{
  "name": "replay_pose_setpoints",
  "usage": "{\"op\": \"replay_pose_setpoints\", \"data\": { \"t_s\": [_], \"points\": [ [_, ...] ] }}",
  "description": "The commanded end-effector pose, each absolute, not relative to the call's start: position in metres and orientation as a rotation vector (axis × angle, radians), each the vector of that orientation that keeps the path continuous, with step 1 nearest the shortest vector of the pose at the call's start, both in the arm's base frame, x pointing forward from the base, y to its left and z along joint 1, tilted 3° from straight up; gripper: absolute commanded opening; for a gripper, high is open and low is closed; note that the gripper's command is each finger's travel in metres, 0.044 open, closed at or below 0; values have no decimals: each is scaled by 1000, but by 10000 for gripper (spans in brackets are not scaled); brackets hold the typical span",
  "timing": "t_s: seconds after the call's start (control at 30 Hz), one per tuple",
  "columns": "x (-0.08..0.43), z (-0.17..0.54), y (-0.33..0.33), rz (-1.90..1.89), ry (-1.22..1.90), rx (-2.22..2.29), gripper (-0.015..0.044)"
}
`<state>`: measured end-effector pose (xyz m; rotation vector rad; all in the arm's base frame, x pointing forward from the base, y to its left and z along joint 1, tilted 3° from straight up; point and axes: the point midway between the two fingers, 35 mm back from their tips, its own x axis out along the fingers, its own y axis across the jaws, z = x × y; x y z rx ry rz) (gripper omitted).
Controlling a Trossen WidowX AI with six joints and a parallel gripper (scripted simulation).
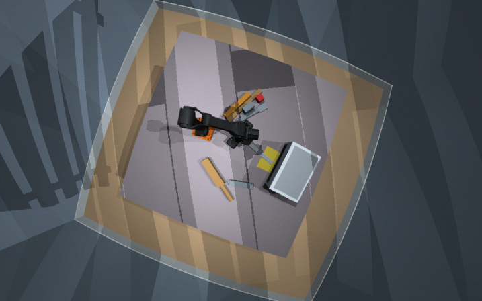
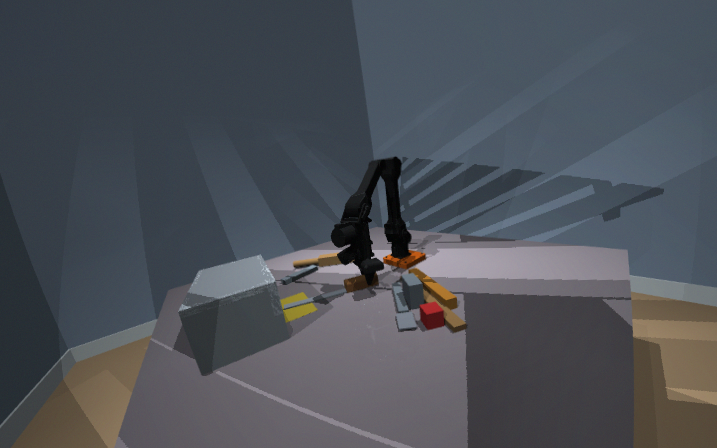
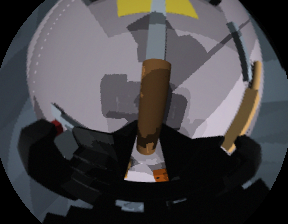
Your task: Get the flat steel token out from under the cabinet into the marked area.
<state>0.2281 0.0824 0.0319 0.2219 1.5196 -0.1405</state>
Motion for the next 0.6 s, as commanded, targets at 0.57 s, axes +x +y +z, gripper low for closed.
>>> {"op": "replay_pose_setpoints", "data": {
  "t_s": [0.57],
  "points": [
    [230, 34, 97, -216, 1517, 299, 0]
  ]
}}
